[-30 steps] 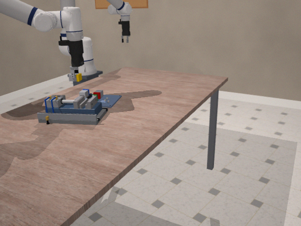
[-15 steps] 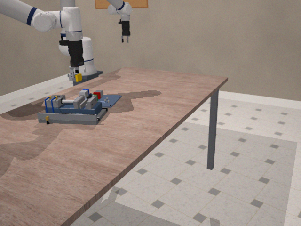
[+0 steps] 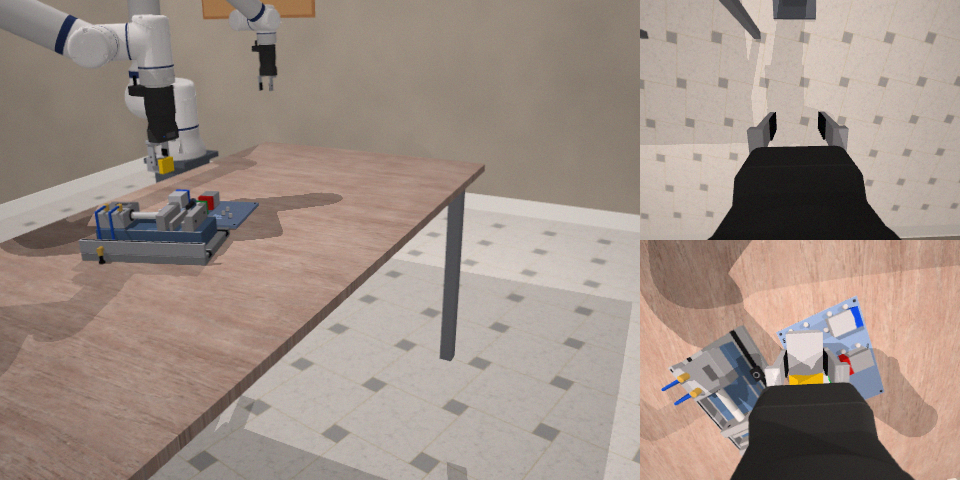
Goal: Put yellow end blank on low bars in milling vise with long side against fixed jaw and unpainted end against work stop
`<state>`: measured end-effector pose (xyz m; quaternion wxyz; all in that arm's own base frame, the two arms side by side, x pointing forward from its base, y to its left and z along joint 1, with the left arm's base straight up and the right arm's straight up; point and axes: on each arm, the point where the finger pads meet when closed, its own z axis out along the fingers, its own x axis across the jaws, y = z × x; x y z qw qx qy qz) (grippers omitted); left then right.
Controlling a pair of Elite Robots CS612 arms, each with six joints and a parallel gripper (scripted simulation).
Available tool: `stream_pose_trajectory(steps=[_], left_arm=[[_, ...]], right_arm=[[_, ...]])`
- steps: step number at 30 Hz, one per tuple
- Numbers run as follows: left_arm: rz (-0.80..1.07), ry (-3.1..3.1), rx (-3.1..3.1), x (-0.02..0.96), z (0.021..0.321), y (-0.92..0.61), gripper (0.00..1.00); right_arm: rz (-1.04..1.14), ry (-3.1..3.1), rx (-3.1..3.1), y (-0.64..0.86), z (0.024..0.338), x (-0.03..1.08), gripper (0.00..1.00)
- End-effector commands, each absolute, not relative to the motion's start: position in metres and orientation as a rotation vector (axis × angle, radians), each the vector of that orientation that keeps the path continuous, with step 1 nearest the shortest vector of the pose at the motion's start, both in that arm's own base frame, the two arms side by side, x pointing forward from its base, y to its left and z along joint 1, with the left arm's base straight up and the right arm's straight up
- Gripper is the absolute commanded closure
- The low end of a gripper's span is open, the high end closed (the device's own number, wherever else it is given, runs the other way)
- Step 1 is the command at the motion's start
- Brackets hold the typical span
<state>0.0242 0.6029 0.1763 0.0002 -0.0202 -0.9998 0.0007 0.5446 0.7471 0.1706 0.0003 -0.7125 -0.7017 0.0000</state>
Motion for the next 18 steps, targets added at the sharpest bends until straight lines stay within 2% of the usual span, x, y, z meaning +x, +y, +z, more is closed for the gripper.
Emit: stream_pose_trajectory(steps=[1, 18], left_arm=[[0.000, -3.141, -0.063, 0.0244, 0.1770, 0.6035, 0.00], [0.000, -3.141, -0.063, 0.0244, 0.1770, 0.6035, 0.00]], right_arm=[[-0.003, -2.137, -2.303, 0.7475, 0.1719, 0.5450, 1.00], [-0.003, -1.889, -2.509, 0.7475, 0.1719, 0.5450, 1.00]])
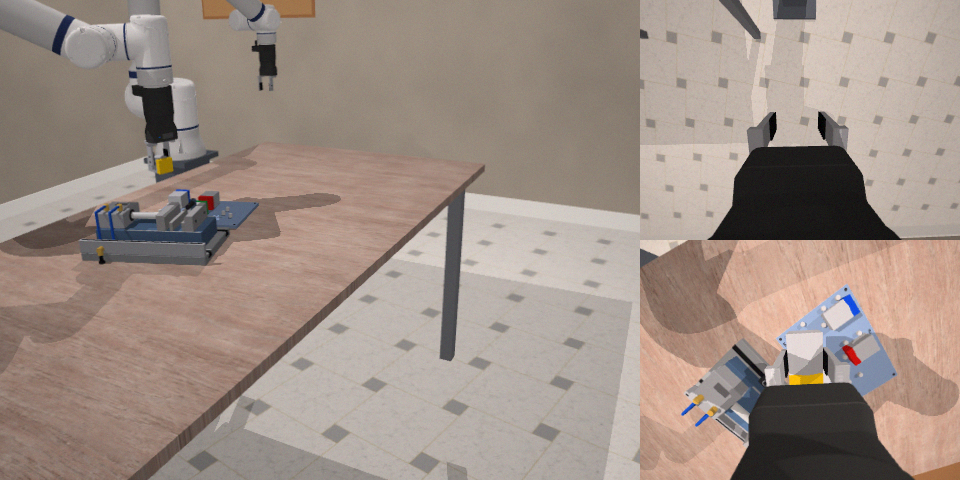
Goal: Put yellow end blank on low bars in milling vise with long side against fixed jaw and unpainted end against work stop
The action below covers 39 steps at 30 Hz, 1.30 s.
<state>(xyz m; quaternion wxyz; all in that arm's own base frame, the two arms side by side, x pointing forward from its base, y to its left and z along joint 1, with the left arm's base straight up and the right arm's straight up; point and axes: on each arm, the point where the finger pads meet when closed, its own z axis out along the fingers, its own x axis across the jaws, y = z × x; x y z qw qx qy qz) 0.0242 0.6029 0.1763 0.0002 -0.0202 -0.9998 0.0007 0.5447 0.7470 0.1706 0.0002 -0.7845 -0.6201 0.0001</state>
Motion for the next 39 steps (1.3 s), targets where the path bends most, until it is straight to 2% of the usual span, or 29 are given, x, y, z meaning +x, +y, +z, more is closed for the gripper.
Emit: stream_pose_trajectory(steps=[1, 39], left_arm=[[0.000, -3.141, -0.063, 0.0244, 0.1770, 0.6035, 0.00], [0.000, -3.141, -0.063, 0.0244, 0.1770, 0.6035, 0.00]], right_arm=[[-0.003, -1.872, -2.522, 0.7475, 0.1719, 0.5450, 1.00], [-0.003, -1.259, -2.877, 0.7475, 0.1718, 0.5450, 1.00]])
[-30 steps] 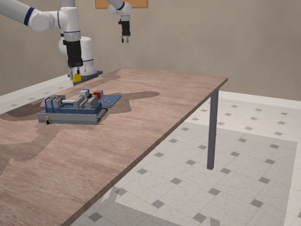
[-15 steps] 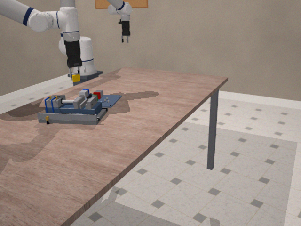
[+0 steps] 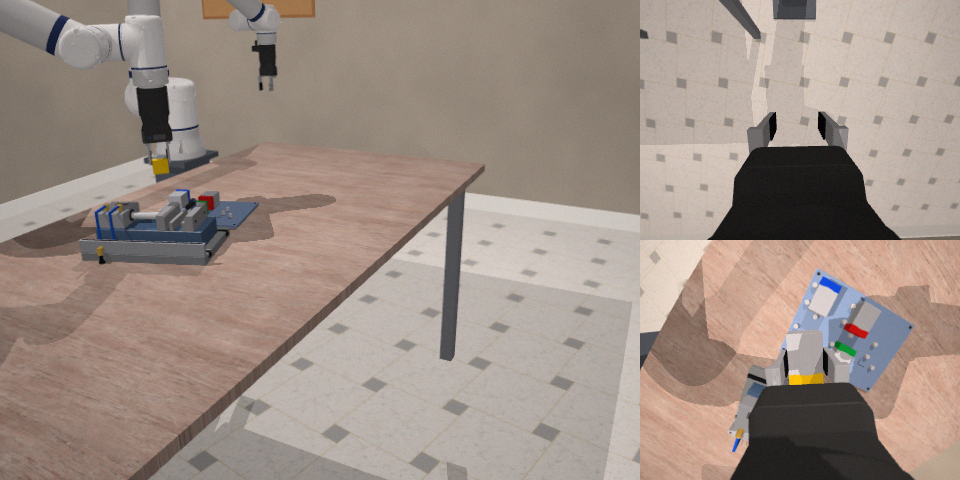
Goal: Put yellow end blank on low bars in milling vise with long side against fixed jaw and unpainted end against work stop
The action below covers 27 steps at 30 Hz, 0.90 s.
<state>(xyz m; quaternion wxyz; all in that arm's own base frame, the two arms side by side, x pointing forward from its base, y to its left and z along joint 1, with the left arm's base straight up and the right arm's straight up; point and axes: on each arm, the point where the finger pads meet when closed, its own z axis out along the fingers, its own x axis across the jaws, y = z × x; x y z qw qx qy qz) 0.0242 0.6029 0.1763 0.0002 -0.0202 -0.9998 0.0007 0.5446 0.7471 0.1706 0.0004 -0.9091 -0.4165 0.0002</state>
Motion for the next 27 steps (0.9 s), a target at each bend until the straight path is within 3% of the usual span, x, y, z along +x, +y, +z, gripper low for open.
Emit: stream_pose_trajectory(steps=[1, 27], left_arm=[[0.000, -3.141, -0.063, 0.0244, 0.1770, 0.6035, 0.00], [0.000, -3.141, -0.063, 0.0244, 0.1770, 0.6035, 0.00]], right_arm=[[-0.003, -1.259, -2.877, 0.7475, 0.1718, 0.5450, 1.00], [-0.002, -0.771, -3.044, 0.7475, 0.1718, 0.5450, 1.00]])
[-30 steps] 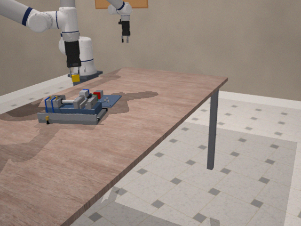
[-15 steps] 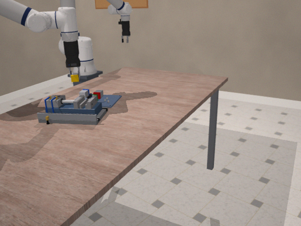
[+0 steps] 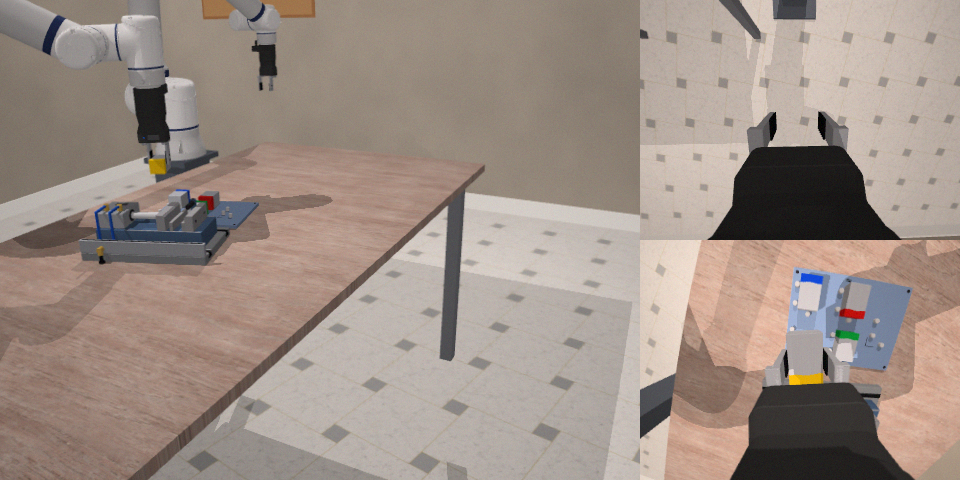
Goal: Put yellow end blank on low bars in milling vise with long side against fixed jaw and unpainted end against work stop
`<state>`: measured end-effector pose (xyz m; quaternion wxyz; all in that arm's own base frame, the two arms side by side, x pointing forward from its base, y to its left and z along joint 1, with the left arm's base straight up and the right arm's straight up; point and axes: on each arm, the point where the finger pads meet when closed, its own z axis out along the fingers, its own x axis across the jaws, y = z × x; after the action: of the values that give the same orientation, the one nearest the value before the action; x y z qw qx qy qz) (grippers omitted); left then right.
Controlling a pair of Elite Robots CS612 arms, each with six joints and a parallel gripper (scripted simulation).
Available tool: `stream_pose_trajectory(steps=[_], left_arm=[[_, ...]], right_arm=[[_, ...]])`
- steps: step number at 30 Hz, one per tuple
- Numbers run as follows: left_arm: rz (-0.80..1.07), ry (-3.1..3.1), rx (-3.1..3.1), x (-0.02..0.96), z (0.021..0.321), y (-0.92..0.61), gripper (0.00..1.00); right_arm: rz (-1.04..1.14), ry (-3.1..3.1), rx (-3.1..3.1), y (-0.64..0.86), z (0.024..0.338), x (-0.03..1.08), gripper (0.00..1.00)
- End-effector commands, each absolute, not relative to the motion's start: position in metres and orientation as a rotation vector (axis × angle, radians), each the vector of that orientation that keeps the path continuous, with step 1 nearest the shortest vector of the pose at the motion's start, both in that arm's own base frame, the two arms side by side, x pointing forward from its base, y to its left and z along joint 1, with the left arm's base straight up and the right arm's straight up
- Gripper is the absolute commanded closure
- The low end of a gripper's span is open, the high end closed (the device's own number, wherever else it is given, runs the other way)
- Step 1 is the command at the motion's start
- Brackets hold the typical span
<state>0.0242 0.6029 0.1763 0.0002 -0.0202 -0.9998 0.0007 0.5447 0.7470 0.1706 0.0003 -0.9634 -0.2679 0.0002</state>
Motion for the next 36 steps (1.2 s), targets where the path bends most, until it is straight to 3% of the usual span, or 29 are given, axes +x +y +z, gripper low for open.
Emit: stream_pose_trajectory(steps=[1, 36], left_arm=[[0.000, -3.141, -0.063, 0.024, 0.177, 0.603, 0.00], [0.000, -3.141, -0.063, 0.024, 0.177, 0.603, 0.00]], right_arm=[[-0.002, -0.751, -3.049, 0.747, 0.172, 0.545, 1.00], [-0.003, -0.646, -3.073, 0.727, 0.171, 0.575, 1.00]])
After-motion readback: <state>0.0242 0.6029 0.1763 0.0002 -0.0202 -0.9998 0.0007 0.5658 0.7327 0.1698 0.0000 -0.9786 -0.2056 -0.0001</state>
